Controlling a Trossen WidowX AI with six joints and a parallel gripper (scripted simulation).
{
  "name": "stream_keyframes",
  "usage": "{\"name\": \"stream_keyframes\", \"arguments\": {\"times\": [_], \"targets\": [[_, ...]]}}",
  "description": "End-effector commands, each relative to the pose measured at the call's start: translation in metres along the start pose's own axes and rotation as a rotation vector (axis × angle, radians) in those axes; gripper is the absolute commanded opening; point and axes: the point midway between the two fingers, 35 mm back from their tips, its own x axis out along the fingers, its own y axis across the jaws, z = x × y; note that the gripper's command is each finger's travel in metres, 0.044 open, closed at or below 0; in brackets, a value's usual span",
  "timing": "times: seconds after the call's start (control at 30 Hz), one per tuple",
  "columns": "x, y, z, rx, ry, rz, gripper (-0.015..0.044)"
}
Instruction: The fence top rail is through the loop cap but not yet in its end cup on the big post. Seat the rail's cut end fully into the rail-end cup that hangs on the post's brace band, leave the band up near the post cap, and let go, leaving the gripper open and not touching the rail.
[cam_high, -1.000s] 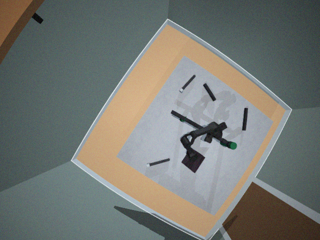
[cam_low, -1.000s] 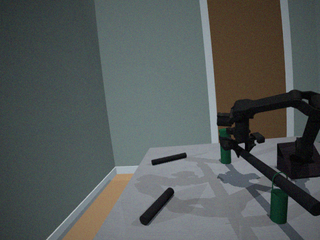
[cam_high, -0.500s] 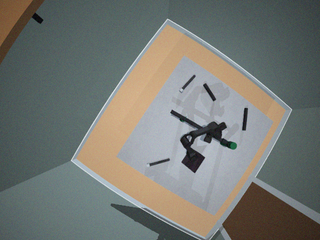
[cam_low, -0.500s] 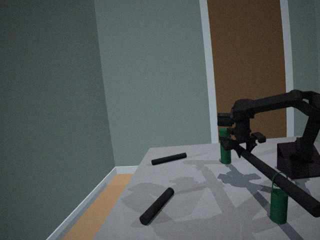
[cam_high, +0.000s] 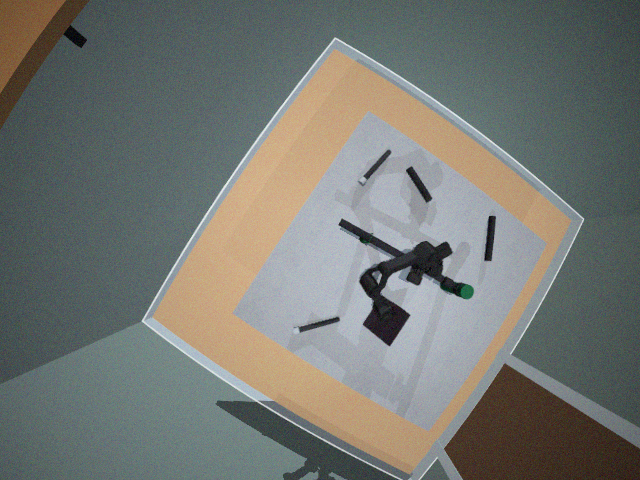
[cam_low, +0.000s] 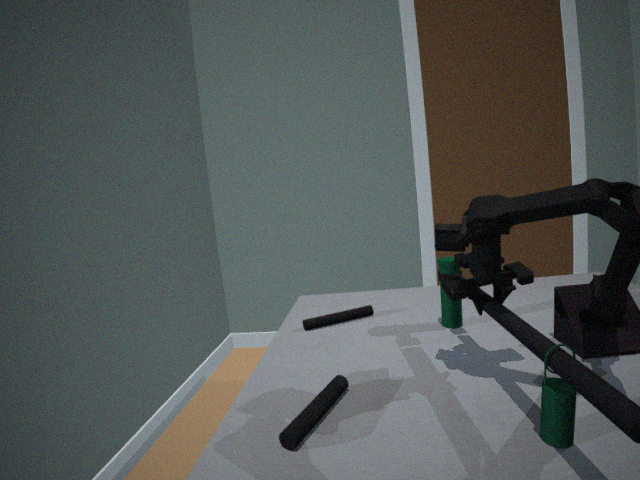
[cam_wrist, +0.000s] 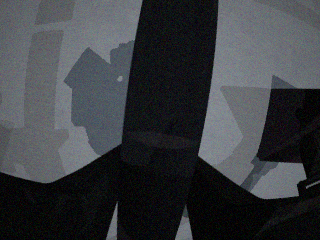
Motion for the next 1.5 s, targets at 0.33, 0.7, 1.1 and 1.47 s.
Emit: {"name": "stream_keyframes", "arguments": {"times": [0.33, 0.7, 1.1, 1.47], "targets": [[-0.007, 0.002, 0.003, -0.003, -0.005, 0.016, 0.0000], [0.001, -0.001, 0.019, 0.000, -0.001, 0.002, 0.0000], [0.002, -0.001, 0.020, 0.000, -0.001, 0.001, 0.0000], [0.002, -0.001, 0.020, 0.000, -0.001, 0.001, 0.0000]]}}
